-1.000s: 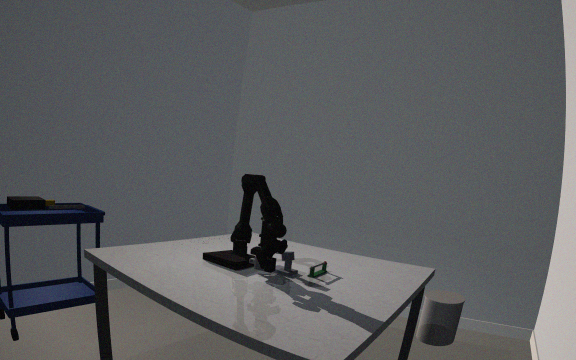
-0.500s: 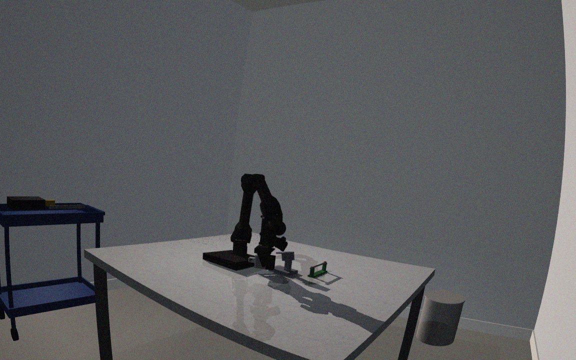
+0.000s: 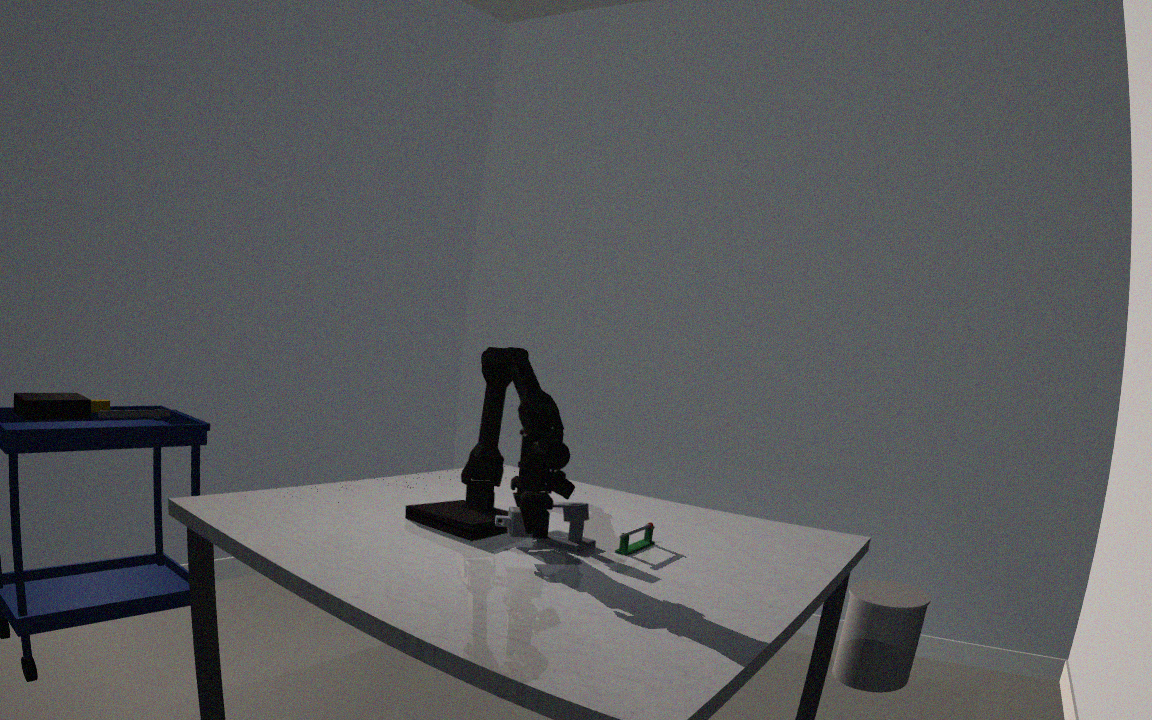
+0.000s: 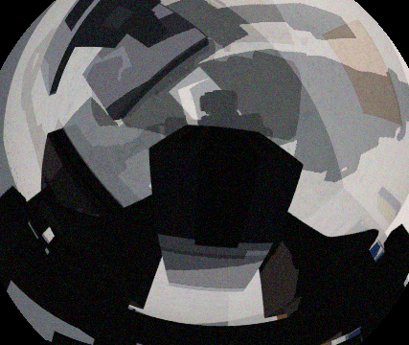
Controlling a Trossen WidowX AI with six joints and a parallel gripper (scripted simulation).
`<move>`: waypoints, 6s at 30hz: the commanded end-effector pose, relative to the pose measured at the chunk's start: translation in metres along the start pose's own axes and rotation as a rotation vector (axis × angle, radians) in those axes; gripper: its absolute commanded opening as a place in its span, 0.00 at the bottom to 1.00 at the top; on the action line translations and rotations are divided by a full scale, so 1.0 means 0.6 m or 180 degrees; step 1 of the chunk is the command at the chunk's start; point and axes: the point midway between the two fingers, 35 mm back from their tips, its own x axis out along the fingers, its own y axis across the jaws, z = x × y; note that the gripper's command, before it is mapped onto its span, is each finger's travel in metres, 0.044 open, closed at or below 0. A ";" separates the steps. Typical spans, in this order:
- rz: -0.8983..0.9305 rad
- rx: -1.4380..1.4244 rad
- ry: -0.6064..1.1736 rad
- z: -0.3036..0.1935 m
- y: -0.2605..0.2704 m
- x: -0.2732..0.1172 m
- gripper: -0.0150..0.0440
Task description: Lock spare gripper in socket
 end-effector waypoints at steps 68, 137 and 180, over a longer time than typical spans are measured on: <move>0.0002 -0.5465 0.0016 -0.024 0.027 -0.010 0.25; 0.0038 -0.5561 -0.0031 -0.025 0.033 -0.013 1.00; 0.0010 -0.0937 0.0004 -0.025 0.032 -0.122 1.00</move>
